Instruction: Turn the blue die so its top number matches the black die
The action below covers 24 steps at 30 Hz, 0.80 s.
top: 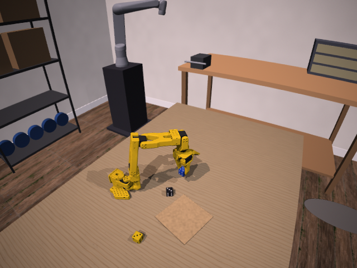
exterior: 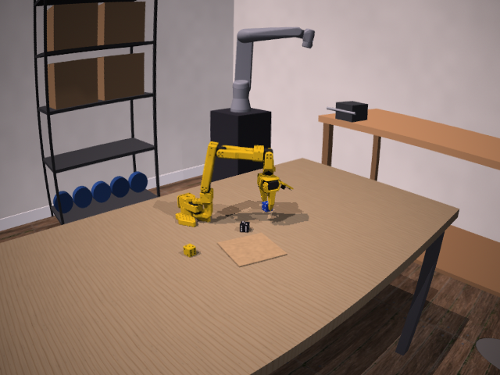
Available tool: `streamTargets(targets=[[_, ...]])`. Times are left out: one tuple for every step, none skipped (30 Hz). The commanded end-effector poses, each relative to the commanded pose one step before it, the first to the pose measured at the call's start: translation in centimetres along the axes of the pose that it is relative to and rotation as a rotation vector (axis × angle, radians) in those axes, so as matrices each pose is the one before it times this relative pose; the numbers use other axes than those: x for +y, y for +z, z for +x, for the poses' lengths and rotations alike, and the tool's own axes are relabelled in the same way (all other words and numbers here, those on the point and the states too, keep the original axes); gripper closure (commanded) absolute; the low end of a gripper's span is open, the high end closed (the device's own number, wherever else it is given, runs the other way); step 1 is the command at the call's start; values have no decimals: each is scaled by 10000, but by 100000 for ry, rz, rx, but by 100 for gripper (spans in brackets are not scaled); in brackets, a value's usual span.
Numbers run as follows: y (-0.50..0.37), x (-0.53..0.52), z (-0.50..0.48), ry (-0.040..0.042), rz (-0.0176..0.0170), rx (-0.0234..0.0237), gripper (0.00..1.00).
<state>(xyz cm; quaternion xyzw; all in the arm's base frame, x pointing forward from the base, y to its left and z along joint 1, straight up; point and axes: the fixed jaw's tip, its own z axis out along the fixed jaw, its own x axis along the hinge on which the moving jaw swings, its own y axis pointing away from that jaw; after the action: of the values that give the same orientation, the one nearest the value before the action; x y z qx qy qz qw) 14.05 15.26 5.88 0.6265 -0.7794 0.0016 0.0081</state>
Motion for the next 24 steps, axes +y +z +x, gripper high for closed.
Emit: streamTargets(targets=[[-14667,-3184,-6986,63,4206,-7031,100],[0,0,0,0,0,0,100],[0,0,0,0,0,0,100],[0,0,0,0,0,0,100],[0,0,0,0,0,0,100],[0,0,0,0,0,0,100],[-4,-1,-1,22,1,-1,100],[1,0,-12,135,-2,0,100],[2,0,-24,339,2,1,100],[-3,0,-48,616,-2,0,100],[-1,1,-78,943,0,0,100],[1,2,-102,1298,2,1,100],[3,4,-132,1669,-1,-1,100],[-1,2,-157,2034,-1,-1,100],[1,7,-192,2386,1,-1,100],[3,2,-211,2709,0,2,100],[-2,4,-236,2992,1,0,100],[0,2,-255,3231,0,0,100],[2,2,-275,3420,-2,0,100],[-4,5,-276,3542,0,0,100],[3,-1,-286,3605,0,0,100],[0,0,0,0,0,0,100],[0,0,0,0,0,0,100],[-5,3,-284,3609,2,-1,100]])
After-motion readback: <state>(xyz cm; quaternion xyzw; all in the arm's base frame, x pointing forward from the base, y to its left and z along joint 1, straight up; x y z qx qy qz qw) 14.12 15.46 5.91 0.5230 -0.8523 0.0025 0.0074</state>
